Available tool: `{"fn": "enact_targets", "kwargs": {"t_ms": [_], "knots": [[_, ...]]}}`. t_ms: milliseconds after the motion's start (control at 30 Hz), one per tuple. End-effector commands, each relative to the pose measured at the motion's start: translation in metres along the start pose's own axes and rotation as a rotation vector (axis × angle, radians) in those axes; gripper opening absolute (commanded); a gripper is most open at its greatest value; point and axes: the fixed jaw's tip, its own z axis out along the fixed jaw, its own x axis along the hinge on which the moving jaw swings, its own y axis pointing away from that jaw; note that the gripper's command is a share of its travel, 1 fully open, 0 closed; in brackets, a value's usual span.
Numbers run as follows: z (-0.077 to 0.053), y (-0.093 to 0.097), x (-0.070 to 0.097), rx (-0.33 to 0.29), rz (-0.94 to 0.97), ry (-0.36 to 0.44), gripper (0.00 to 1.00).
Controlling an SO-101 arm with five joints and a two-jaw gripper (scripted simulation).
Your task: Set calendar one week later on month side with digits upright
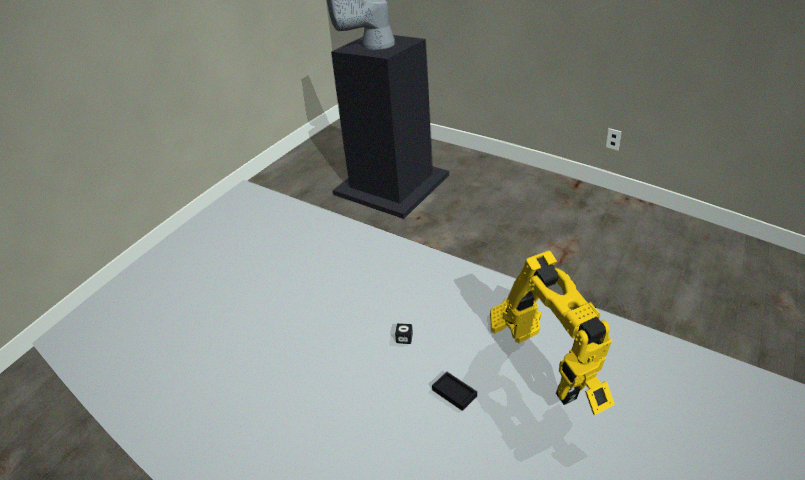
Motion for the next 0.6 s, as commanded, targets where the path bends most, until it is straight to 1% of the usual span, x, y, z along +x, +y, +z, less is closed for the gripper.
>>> {"fn": "enact_targets", "kwargs": {"t_ms": [0, 567], "knots": [[-0.0171, 0.0017, -0.0068, -0.003, 0.000, -0.075, 0.00], [-0.0170, 0.0010, -0.0063, -0.002, -0.032, -0.075, 0.00]]}}
